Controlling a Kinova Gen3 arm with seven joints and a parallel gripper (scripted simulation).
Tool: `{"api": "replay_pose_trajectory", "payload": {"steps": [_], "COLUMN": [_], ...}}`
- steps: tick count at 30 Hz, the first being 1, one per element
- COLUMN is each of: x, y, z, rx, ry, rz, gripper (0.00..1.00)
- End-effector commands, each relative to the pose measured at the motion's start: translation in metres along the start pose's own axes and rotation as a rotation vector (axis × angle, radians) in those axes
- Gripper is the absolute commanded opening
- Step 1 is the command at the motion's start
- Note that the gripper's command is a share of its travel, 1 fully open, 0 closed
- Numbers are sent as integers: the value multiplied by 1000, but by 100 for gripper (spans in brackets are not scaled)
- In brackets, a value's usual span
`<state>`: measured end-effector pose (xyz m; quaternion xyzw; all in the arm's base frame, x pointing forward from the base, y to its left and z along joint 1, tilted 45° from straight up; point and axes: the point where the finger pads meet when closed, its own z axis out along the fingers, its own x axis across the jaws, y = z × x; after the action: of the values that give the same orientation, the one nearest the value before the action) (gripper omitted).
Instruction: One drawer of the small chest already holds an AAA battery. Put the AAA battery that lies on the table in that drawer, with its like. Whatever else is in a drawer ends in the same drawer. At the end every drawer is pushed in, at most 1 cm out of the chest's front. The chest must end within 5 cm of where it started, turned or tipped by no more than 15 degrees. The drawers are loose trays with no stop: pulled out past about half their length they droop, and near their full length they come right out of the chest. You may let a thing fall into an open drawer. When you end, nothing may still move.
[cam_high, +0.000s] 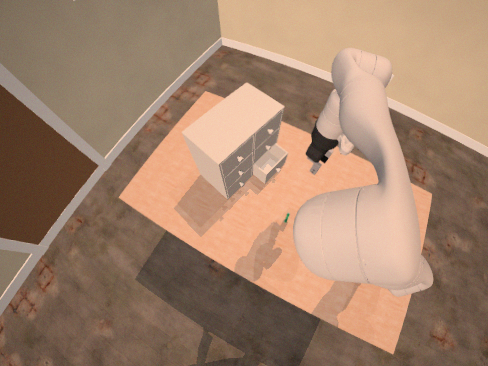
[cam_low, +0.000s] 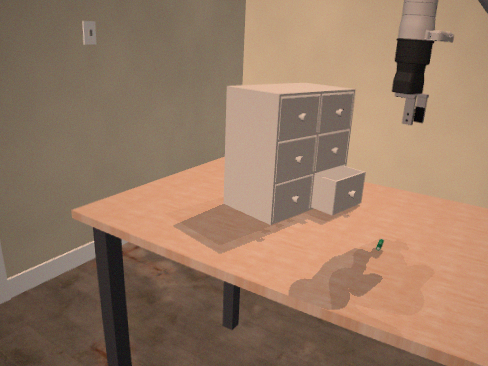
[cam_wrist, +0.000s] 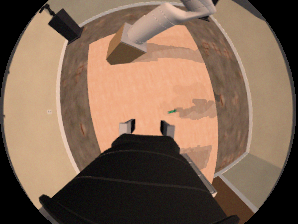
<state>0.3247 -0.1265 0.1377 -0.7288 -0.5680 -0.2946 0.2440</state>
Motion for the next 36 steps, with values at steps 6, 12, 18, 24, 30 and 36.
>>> {"api": "replay_pose_trajectory", "payload": {"steps": [6,12,18,24,30,36], "x": [0,1,1,1,1,1], "y": [29,41,42,42,42,42], "z": [9,12,13,13,13,13], "rx": [12,12,12,12,12,12], "ry": [-2,-2,-2,-2,-2,-2], "rz": [-7,-7,-7,-7,-10,-14], "gripper": [100,100,100,100,100,100]}}
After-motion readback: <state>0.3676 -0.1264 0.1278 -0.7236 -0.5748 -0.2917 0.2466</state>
